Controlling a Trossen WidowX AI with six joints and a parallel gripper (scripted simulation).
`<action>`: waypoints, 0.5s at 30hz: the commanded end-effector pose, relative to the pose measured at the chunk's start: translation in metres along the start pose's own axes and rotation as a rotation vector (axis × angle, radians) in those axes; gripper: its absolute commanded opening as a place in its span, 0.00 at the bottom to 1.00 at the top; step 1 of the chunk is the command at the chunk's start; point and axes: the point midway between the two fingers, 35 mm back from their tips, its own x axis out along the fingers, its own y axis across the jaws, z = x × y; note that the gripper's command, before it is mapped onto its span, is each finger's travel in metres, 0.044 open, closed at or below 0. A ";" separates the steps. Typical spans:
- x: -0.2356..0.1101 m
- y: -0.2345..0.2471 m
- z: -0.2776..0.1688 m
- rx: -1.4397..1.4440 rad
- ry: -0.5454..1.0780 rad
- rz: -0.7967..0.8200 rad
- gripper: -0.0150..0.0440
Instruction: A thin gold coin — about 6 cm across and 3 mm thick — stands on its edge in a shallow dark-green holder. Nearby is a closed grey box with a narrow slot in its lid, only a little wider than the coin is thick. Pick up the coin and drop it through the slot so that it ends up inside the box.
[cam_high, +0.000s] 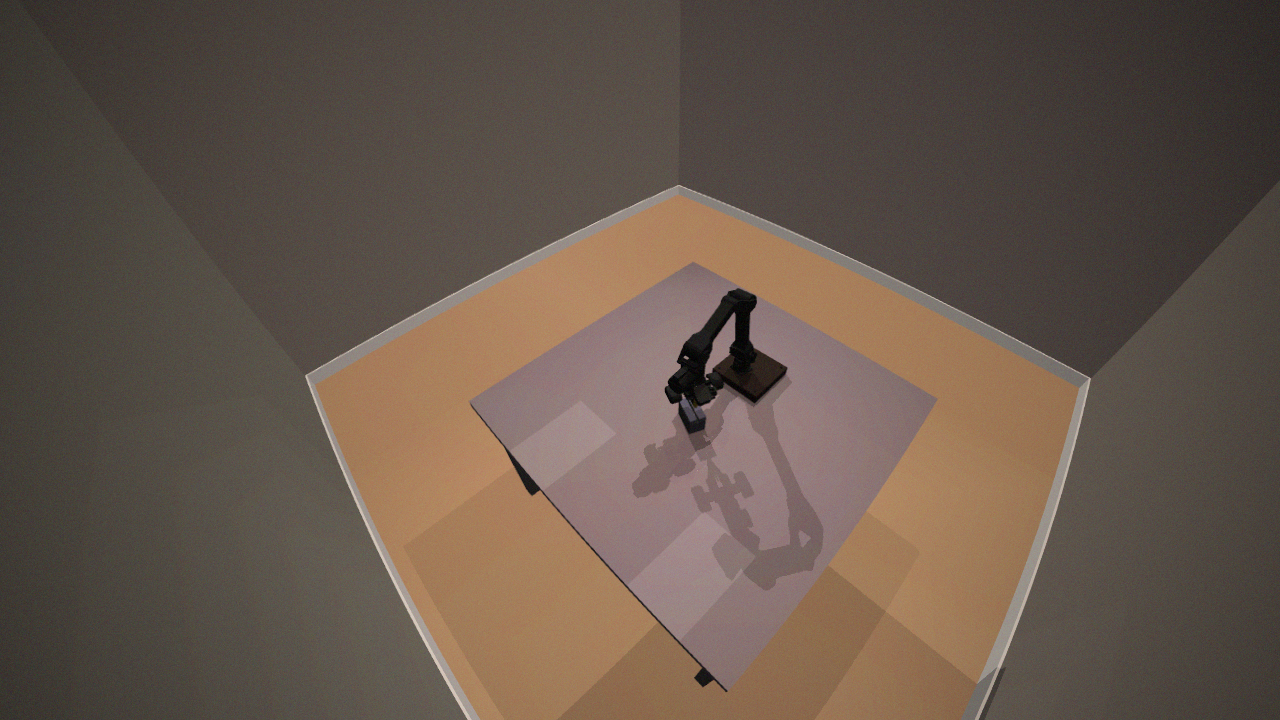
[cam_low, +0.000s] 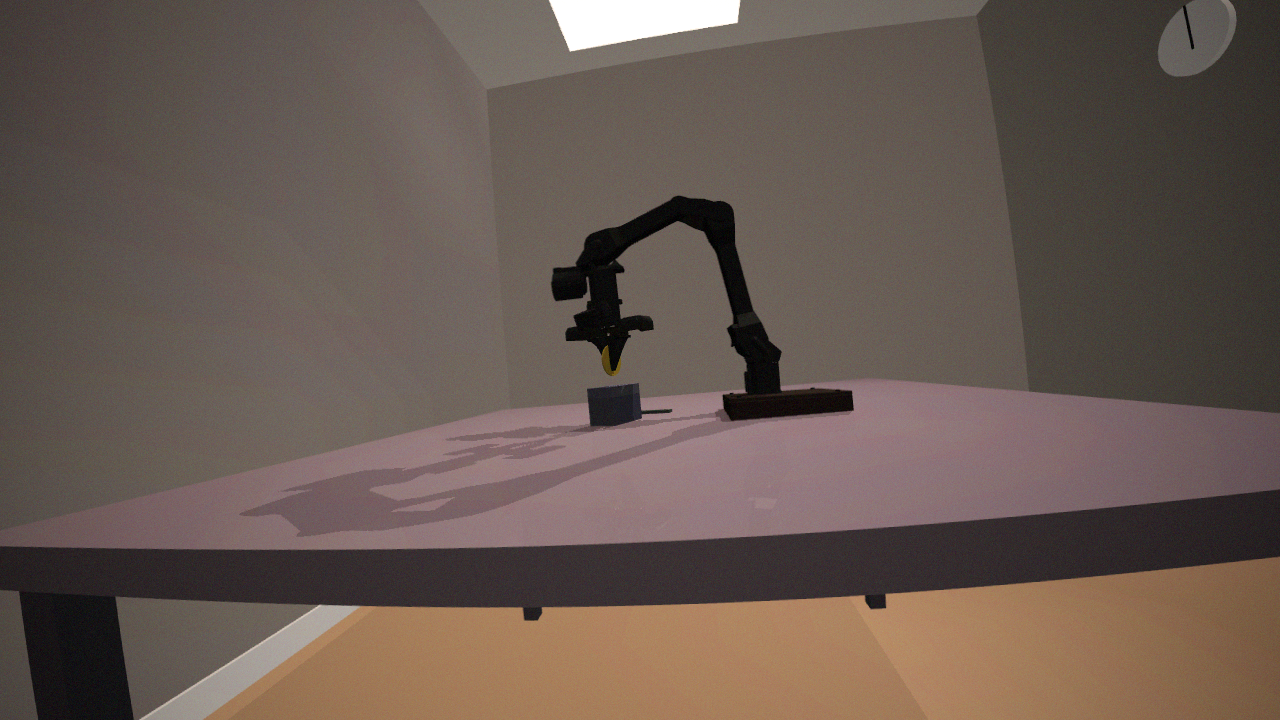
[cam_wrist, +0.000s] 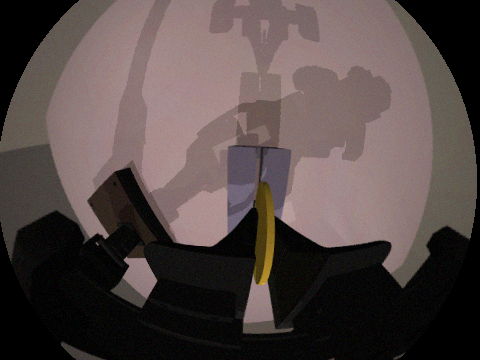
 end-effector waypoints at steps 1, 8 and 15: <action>-0.002 -0.002 0.001 0.000 -0.003 -0.005 0.26; 0.000 0.000 0.000 0.000 0.000 0.000 0.25; 0.004 0.000 0.000 -0.004 0.000 0.000 0.25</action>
